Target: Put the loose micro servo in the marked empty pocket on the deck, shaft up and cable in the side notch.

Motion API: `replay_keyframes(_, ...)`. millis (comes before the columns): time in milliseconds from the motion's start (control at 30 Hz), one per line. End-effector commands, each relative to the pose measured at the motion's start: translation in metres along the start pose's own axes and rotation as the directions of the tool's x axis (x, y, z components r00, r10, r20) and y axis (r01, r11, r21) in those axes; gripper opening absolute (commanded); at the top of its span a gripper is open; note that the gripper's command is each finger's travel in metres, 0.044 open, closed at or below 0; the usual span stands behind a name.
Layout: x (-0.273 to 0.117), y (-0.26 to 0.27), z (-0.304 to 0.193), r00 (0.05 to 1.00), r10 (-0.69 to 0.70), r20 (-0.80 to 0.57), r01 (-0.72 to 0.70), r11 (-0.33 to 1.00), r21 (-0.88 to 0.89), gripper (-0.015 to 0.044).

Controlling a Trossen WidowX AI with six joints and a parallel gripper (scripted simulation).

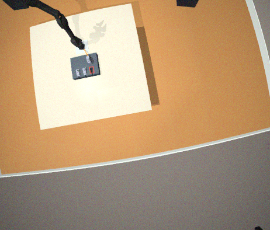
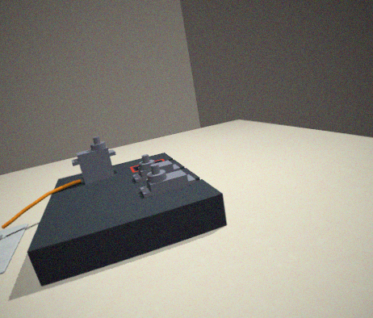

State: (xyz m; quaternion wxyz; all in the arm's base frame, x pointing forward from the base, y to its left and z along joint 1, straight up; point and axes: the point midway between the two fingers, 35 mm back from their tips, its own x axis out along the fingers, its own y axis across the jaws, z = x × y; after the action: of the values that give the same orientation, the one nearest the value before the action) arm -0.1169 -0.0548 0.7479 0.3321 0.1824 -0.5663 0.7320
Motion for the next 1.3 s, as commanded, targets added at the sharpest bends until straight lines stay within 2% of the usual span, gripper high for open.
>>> replay_keyframes(0, 0.000, 0.000, 0.001, 1.000, 0.000, 0.003, 0.000, 1.000, -0.004, 0.0426)
replay_keyframes(33, -0.001, 0.000, 0.002, 1.000, -0.001, 0.010, 0.001, 1.000, -0.010, 0.0440)
replay_keyframes(567, -0.027, -0.010, 0.058, 0.967, -0.046, 0.251, 0.101, 0.972, -0.211, 0.0440)
replay_keyframes(833, -0.053, -0.019, 0.090, 0.912, -0.073, 0.405, 0.210, 0.928, -0.307, 0.0440)
replay_keyframes(1267, -0.092, -0.034, 0.122, 0.810, -0.119, 0.575, 0.369, 0.865, -0.340, 0.0440)
